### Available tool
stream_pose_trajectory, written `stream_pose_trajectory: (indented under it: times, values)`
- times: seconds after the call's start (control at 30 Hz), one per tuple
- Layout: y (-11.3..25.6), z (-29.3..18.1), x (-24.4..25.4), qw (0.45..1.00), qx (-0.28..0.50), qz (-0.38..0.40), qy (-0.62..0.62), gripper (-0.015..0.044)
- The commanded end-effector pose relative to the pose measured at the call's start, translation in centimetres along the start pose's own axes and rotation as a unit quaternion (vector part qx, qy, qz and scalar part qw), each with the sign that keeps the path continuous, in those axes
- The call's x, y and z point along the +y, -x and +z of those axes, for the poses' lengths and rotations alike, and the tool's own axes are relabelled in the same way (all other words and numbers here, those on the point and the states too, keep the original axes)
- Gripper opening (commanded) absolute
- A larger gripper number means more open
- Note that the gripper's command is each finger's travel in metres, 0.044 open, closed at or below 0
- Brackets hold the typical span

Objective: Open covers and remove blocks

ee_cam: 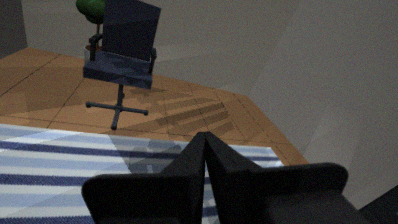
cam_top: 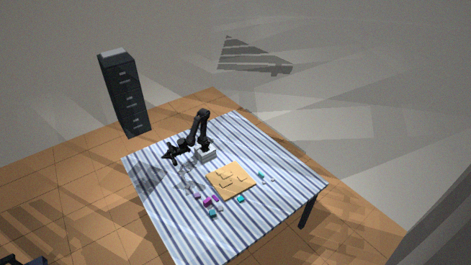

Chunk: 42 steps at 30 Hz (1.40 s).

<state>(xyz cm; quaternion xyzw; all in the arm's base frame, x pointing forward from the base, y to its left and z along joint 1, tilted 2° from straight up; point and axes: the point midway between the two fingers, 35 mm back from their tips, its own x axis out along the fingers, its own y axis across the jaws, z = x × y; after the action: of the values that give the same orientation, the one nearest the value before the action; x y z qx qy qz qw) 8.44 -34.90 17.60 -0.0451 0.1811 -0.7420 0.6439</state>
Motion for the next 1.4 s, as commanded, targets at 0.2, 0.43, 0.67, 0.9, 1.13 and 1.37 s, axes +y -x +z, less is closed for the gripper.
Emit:
stream_pose_trajectory:
  times: [0.2, 0.43, 0.67, 0.9, 1.13, 1.37]
  values:
    - [1.2, 0.4, 5.6, 0.996, 0.015, 0.090, 0.017, 0.0000]
    - [2.5, 0.3, 9.2, 0.988, 0.029, 0.146, 0.032, 0.0000]
    - [4.2, -0.1, 12.5, 0.977, 0.042, 0.201, 0.051, 0.0000]
    - [6.3, -0.6, 15.7, 0.963, 0.058, 0.254, 0.072, 0.0000]
    - [8.7, -1.4, 18.5, 0.945, 0.076, 0.305, 0.095, 0.0000]
    - [11.4, -2.2, 21.1, 0.924, 0.092, 0.351, 0.119, 0.0000]
